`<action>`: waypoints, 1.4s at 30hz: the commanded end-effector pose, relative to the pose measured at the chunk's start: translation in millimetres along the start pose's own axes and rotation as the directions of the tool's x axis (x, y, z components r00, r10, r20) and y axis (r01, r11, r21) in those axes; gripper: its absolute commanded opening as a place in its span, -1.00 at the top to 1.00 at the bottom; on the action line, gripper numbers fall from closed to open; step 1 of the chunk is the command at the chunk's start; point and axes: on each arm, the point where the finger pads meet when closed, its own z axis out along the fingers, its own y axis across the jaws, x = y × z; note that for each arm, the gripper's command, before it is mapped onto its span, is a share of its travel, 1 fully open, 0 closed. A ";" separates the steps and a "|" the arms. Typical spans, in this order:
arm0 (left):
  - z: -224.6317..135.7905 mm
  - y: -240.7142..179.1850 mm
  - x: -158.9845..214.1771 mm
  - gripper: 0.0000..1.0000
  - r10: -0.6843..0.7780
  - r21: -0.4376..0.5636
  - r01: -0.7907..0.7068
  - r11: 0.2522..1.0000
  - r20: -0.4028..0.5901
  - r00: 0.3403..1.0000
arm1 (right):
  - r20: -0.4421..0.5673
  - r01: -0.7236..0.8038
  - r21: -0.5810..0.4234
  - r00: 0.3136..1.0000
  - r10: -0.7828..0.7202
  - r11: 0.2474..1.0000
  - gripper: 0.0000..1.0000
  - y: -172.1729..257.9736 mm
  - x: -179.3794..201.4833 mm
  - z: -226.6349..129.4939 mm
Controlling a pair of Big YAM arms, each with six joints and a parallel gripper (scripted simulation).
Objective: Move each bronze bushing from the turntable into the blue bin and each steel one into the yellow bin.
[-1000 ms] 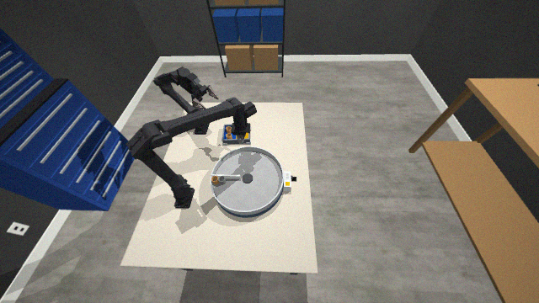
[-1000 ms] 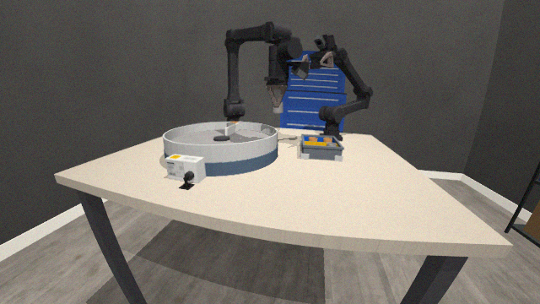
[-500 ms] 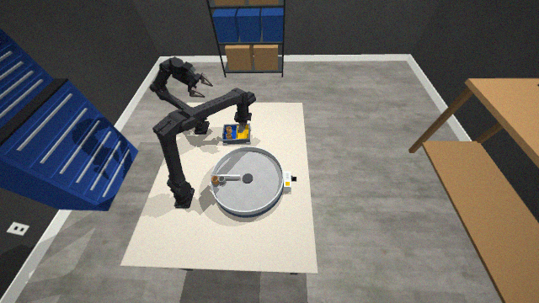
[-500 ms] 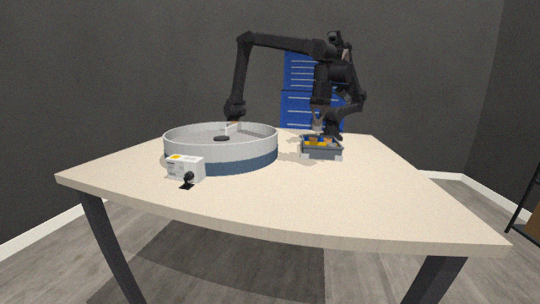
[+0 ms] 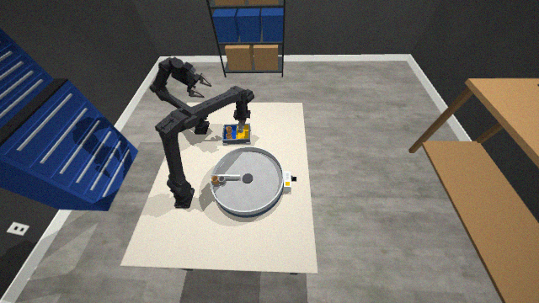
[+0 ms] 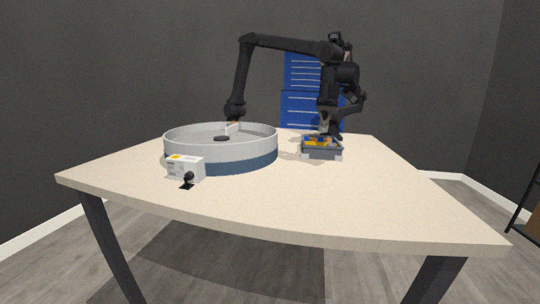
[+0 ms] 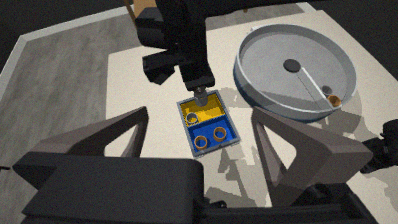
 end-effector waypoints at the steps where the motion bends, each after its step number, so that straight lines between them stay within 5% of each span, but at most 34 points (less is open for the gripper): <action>1: -23.7 6.4 -15.2 -1.00 -0.040 -0.014 0.041 0.999 0.053 0.998 | 0.061 -0.013 0.042 0.998 0.010 0.999 1.00 -22.6 -13.6 -38.9; 10: -24.1 6.7 -14.6 -1.00 -0.045 -0.016 0.046 0.999 0.051 0.998 | 0.083 -0.023 0.064 0.996 0.017 0.998 1.00 -18.6 -17.0 -42.2; 17: -24.6 7.0 -14.6 -1.00 -0.049 -0.018 0.050 0.999 0.051 0.997 | 0.064 -0.001 0.110 0.998 -0.007 0.994 1.00 -11.3 -17.3 -1.0; 21: -24.9 7.0 -14.5 -1.00 -0.050 -0.018 0.051 0.999 0.051 0.997 | 0.106 -0.005 0.136 0.994 -0.010 0.991 1.00 -15.1 -24.2 -24.7; 30: -25.7 7.2 -14.9 -1.00 -0.053 -0.019 0.054 0.998 0.053 0.997 | 0.084 -0.002 0.122 0.996 -0.008 0.993 1.00 -14.7 -23.3 -13.6; 35: -26.4 7.3 -15.2 -1.00 -0.054 -0.020 0.056 0.998 0.054 0.997 | 0.024 0.002 0.080 1.000 -0.004 0.997 1.00 -1.4 -13.8 25.0; 42: -28.4 7.4 -16.2 -1.00 -0.079 -0.019 0.080 0.997 0.059 0.995 | 0.063 0.000 0.104 0.998 -0.007 0.995 1.00 -5.4 -21.2 2.3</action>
